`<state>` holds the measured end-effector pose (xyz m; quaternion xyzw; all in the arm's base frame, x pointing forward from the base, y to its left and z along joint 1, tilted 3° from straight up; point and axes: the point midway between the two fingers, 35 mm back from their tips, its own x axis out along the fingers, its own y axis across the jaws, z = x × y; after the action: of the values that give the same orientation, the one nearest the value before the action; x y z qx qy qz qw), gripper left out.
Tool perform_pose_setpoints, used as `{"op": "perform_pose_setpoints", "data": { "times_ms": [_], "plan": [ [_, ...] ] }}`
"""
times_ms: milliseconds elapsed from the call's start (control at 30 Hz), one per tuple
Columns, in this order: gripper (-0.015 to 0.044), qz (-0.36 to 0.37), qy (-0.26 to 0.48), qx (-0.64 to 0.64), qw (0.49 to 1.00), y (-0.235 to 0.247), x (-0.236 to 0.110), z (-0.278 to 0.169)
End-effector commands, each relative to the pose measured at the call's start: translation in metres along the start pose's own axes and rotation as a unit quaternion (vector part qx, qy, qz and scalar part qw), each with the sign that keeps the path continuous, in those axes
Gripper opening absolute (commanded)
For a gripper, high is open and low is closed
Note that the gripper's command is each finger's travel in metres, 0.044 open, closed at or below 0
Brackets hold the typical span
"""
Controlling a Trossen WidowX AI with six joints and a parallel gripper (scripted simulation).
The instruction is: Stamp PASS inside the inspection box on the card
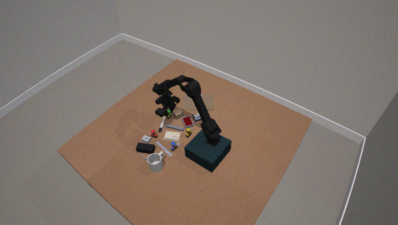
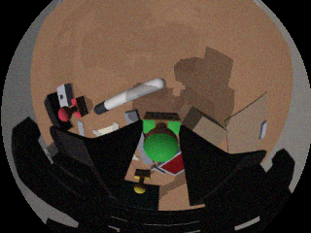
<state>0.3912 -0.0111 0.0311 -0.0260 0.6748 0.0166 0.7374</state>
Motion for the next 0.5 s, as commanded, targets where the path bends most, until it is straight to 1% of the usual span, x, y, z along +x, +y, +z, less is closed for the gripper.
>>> {"op": "perform_pose_setpoints", "data": {
  "times_ms": [0,467],
  "plan": [
    [0.0000,0.000,0.000,0.000,1.000,-0.0002,-0.0028,-0.0001],
    [0.0000,0.000,0.000,0.000,1.000,-0.0003,-0.0097,-0.0003]
  ]
}}
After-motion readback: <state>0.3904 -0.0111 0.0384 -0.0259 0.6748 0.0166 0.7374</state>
